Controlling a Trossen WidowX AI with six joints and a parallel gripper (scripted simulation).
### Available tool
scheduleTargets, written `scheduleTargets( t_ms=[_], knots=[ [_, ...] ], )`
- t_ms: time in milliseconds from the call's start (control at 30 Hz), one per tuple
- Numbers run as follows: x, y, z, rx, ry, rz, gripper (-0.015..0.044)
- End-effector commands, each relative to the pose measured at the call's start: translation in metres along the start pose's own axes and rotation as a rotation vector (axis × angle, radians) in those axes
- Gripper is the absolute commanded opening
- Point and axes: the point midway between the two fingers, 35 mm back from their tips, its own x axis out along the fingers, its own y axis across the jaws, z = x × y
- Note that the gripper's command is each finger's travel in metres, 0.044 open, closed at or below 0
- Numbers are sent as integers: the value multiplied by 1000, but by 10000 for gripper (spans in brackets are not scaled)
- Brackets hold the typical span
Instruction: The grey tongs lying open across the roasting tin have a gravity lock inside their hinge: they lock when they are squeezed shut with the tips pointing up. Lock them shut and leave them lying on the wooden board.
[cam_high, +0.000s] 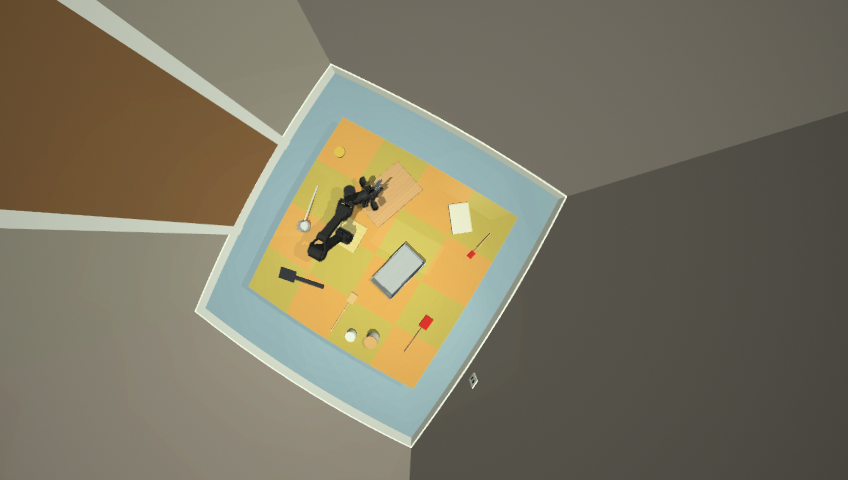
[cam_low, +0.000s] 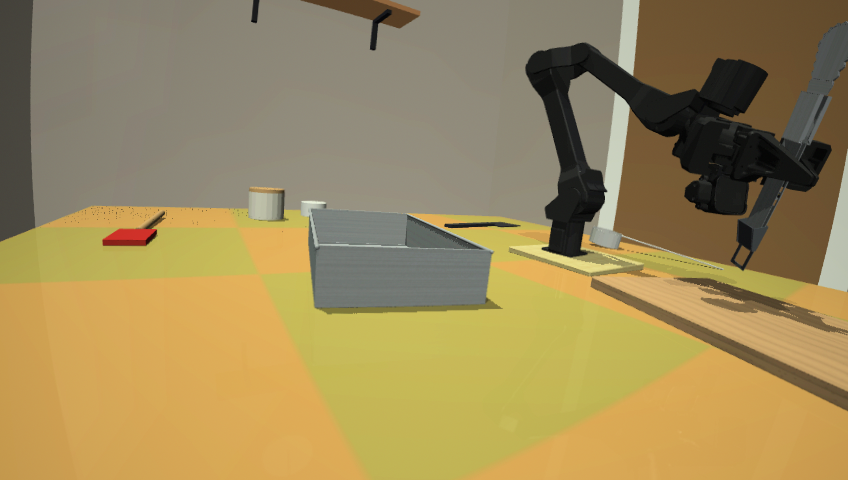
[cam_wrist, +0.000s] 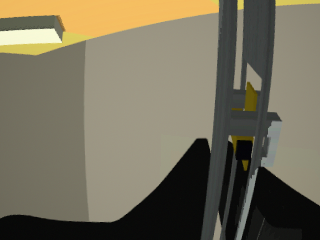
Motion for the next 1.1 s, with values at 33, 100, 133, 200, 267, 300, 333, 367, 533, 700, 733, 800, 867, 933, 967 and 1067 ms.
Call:
scheduleTargets(
  t_ms=[33,100,133,200,267,300,333,367,533,700,733,800,867,933,967,1067],
  knots=[
    [0,0,-2,1,7,3,-150],
    [0,0,-2,1,7,3,-150],
    [0,0,-2,1,7,3,-150],
    [0,0,-2,1,7,3,-150],
    [0,0,-2,1,7,3,-150],
    [0,0,-2,1,7,3,-150],
    [0,0,-2,1,7,3,-150],
    [0,0,-2,1,7,3,-150],
    [0,0,-2,1,7,3,-150],
    [3,-2,-3,-8,-14,1,-150],
    [4,-2,-4,-12,-25,0,-150],
    [8,-5,-5,-19,-51,-2,-150],
    [11,-7,-6,-25,-77,-5,-150],
    [14,-8,-7,-33,-104,-6,-150],
    [16,-9,-8,-37,-118,-7,-150],
    [21,-11,-9,-49,-159,-9,-150]
  ],
)
